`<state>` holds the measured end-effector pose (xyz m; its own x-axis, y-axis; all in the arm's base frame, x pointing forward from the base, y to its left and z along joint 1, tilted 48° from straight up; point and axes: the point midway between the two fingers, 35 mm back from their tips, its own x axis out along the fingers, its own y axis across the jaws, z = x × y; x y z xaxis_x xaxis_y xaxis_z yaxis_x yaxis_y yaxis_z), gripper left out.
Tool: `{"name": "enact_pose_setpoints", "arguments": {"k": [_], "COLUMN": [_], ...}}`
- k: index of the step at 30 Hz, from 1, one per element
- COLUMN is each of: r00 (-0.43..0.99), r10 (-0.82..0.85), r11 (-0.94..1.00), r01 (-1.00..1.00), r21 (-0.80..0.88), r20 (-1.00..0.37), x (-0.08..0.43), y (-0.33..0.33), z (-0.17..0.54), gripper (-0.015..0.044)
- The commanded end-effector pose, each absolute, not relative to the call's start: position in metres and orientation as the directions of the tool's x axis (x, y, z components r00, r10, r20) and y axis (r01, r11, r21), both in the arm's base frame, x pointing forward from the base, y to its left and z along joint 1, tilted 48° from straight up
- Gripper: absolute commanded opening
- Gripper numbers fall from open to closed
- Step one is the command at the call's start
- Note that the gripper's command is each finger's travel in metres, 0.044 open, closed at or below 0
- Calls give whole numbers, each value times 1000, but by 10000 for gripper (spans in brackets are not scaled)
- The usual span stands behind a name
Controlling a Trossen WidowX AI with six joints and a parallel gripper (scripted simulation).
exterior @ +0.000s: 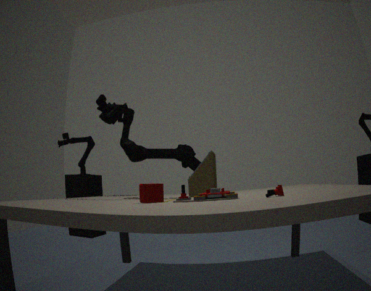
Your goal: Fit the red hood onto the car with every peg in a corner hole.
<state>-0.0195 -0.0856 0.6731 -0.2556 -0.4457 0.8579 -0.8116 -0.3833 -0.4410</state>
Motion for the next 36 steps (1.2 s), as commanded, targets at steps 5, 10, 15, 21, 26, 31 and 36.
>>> {"name": "enact_pose_setpoints", "arguments": {"k": [5,10,15,21,26,31,36], "r00": [-289,-326,-362,-391,-400,-395,-375], "r10": [-360,-275,-174,-40,82,202,316], "r11": [-373,-322,-247,-149,-60,25,106], "r01": [-827,-855,-884,-908,-916,-913,-899], "r21": [-421,-406,-397,-392,-397,-408,-426], "r20": [887,904,916,920,913,896,871], "x": [-36,-53,-68,-83,-90,-93,-90], "y": [-63,-37,-5,37,76,115,153], "z": [678,683,687,688,687,682,676], "gripper": [0,0,0,0,0,0,0]}}
